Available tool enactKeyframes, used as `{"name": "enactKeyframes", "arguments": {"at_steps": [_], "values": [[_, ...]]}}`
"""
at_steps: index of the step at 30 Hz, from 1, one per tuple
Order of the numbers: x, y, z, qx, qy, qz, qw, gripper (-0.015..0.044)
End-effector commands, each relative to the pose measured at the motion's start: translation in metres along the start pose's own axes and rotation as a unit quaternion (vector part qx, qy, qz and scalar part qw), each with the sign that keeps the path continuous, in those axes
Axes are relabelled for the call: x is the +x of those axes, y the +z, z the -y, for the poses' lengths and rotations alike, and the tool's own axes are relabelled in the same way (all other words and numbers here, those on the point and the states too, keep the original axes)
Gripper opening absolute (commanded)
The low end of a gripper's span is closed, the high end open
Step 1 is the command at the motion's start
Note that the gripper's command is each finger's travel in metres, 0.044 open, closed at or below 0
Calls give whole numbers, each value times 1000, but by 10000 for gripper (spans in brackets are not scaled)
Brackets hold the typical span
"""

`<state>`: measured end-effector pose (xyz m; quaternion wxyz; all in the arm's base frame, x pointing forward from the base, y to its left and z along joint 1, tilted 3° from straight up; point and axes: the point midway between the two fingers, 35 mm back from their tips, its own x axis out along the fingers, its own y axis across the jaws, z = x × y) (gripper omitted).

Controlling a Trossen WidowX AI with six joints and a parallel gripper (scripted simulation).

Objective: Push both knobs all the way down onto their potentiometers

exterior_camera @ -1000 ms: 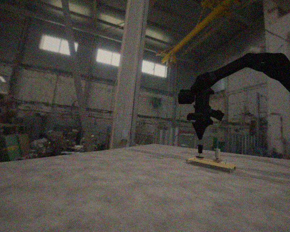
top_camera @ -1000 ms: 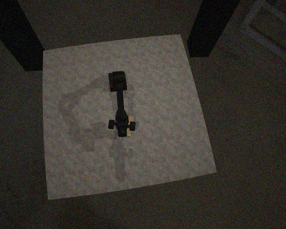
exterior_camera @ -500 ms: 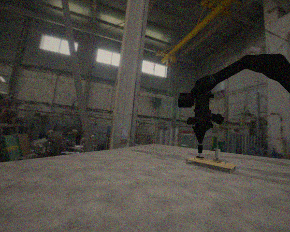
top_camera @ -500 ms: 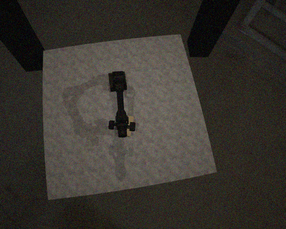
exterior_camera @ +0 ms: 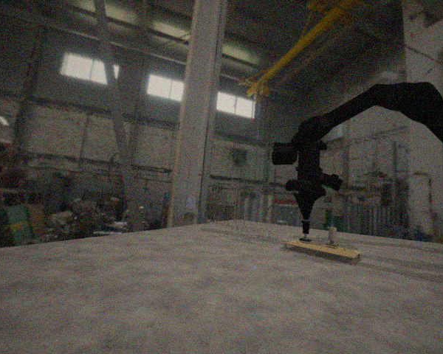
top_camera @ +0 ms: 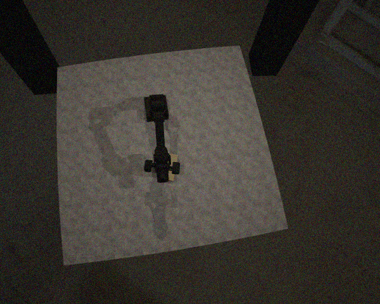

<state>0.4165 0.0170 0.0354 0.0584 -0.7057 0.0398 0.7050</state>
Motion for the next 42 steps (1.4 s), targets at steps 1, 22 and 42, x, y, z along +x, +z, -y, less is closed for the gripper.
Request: {"name": "enactKeyframes", "arguments": {"at_steps": [1, 22, 42], "values": [[2, 1, 1, -2, -2, 1, 1000, 0], [5, 1, 1, -2, -2, 1, 1000, 0], [8, 1, 1, -2, -2, 1, 1000, 0]]}}
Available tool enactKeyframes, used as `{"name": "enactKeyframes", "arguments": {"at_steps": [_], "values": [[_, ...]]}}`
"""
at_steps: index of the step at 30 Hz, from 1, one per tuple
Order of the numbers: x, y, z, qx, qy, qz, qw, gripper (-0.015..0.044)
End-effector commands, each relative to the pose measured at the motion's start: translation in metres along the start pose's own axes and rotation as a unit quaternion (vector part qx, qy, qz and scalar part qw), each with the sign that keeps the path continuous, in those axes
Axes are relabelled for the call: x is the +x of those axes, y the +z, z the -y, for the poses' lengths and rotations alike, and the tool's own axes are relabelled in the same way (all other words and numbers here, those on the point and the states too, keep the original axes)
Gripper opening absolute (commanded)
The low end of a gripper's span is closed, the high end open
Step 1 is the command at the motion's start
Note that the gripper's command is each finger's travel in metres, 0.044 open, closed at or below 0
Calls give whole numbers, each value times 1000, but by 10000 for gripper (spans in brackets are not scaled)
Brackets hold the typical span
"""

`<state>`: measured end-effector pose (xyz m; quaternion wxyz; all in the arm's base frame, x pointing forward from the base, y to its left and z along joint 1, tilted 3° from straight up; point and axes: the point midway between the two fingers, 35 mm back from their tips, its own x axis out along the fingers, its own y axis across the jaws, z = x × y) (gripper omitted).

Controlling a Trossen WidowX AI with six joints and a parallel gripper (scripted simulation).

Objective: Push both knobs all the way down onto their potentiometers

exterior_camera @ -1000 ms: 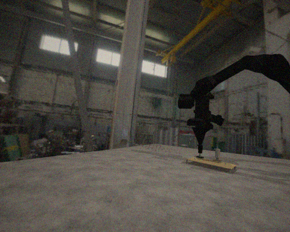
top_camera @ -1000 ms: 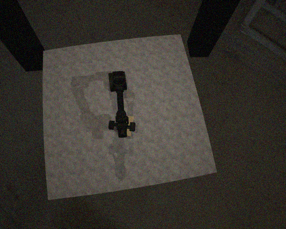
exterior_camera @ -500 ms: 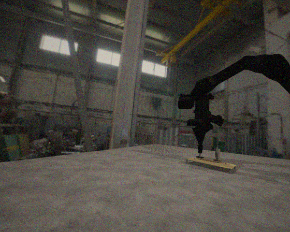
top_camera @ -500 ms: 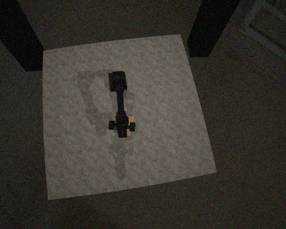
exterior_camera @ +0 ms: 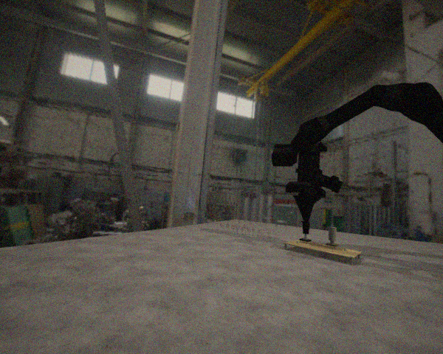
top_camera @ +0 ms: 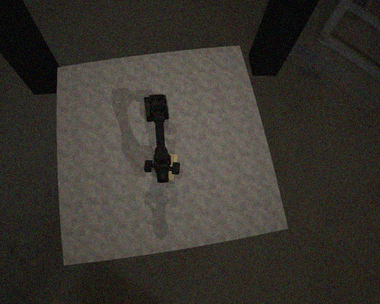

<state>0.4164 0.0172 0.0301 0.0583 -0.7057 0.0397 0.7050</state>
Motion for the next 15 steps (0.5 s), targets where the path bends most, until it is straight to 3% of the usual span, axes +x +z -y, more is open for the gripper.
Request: {"name": "enactKeyframes", "arguments": {"at_steps": [1, 15], "values": [[2, 0, 1, -2, -2, 1, 1000, 0], [6, 0, 1, -2, -2, 1, 1000, 0]]}}
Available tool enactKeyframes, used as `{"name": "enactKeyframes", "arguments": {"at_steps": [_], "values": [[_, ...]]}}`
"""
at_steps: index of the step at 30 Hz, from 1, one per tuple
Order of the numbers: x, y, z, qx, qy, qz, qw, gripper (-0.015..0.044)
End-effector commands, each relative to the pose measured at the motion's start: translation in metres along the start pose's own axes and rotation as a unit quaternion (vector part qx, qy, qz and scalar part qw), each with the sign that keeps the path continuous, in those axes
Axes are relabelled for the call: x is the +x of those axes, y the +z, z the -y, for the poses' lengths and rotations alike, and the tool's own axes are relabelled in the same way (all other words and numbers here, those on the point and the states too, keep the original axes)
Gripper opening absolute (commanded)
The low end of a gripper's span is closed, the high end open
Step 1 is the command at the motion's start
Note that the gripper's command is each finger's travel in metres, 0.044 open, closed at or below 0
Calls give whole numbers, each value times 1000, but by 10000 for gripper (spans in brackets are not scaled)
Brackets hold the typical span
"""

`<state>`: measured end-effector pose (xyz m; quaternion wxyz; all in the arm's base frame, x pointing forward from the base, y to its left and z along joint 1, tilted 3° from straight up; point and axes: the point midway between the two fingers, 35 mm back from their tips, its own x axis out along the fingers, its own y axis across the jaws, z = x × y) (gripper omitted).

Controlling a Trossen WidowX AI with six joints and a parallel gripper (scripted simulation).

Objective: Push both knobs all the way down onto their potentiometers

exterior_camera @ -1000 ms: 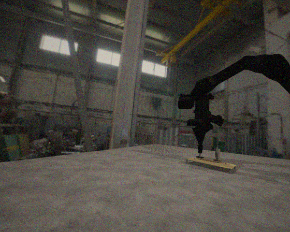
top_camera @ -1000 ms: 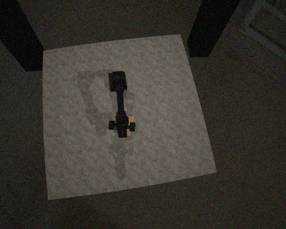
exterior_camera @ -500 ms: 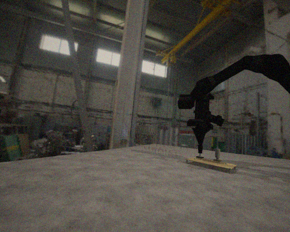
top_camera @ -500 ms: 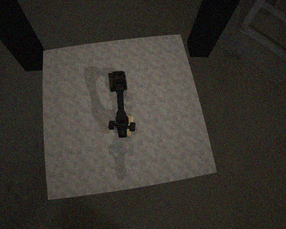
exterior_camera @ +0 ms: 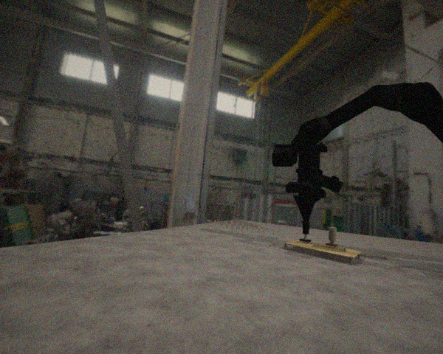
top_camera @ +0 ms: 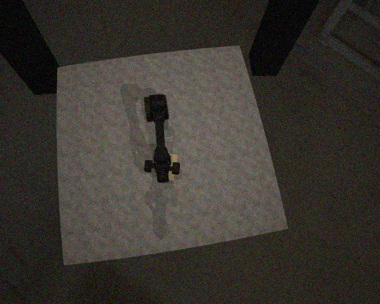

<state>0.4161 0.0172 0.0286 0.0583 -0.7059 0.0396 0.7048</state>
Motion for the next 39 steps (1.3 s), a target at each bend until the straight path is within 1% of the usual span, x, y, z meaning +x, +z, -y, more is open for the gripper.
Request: {"name": "enactKeyframes", "arguments": {"at_steps": [1, 39], "values": [[4, 0, 1, -2, -2, 2, 1000, 0], [12, 0, 1, -2, -2, 2, 1000, 0]]}}
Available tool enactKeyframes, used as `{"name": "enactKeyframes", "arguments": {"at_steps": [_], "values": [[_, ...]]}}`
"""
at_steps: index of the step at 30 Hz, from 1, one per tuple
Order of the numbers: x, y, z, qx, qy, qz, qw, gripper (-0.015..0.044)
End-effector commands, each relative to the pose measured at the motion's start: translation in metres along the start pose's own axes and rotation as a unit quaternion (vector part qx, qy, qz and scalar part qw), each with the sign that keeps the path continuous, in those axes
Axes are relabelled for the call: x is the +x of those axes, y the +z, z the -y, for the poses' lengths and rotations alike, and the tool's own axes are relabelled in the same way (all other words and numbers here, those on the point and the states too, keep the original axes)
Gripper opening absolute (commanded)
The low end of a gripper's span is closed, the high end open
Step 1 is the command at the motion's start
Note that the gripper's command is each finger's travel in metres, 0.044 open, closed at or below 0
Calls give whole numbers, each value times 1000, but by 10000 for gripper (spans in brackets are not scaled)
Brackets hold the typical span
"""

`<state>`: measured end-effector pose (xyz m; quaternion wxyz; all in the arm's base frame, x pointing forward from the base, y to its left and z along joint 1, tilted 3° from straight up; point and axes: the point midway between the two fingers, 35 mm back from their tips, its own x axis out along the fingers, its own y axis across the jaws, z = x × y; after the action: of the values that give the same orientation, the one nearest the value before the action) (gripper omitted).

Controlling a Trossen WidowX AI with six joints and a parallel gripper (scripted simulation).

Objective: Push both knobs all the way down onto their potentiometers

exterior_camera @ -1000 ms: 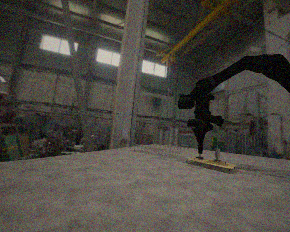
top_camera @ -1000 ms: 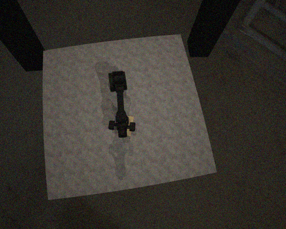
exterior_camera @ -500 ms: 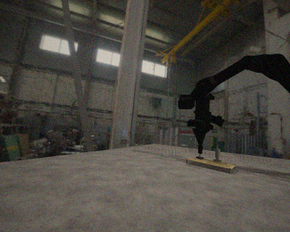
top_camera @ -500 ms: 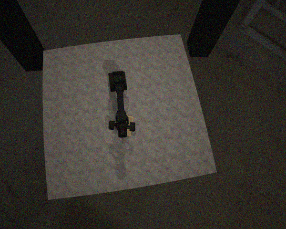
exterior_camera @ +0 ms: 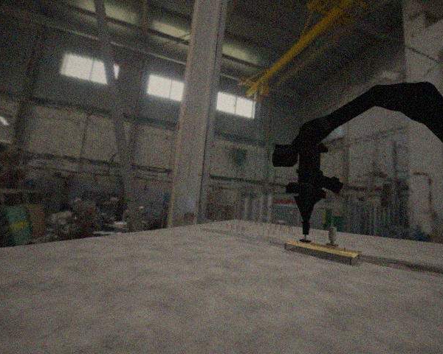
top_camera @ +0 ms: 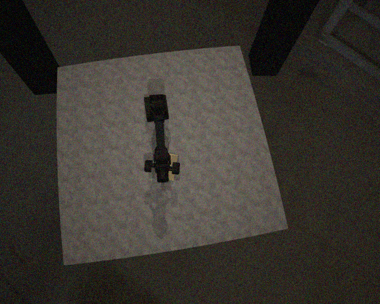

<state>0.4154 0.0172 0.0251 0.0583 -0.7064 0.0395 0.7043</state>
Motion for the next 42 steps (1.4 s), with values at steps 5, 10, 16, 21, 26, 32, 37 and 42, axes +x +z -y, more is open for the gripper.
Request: {"name": "enactKeyframes", "arguments": {"at_steps": [5, 10, 16, 21, 26, 32, 37, 42], "values": [[10, 0, 1, -2, -1, 2, 1000, 0], [10, 0, 1, -2, -1, 2, 1000, 0], [13, 0, 1, -2, -1, 2, 1000, 0], [14, 0, 1, -2, -1, 2, 1000, 0], [14, 0, 1, -2, -1, 2, 1000, 0], [17, 0, 1, -2, -1, 2, 1000, 0], [17, 0, 1, -2, -1, 2, 1000, 0], [17, 0, 1, -2, -1, 2, 1000, 0]]}}
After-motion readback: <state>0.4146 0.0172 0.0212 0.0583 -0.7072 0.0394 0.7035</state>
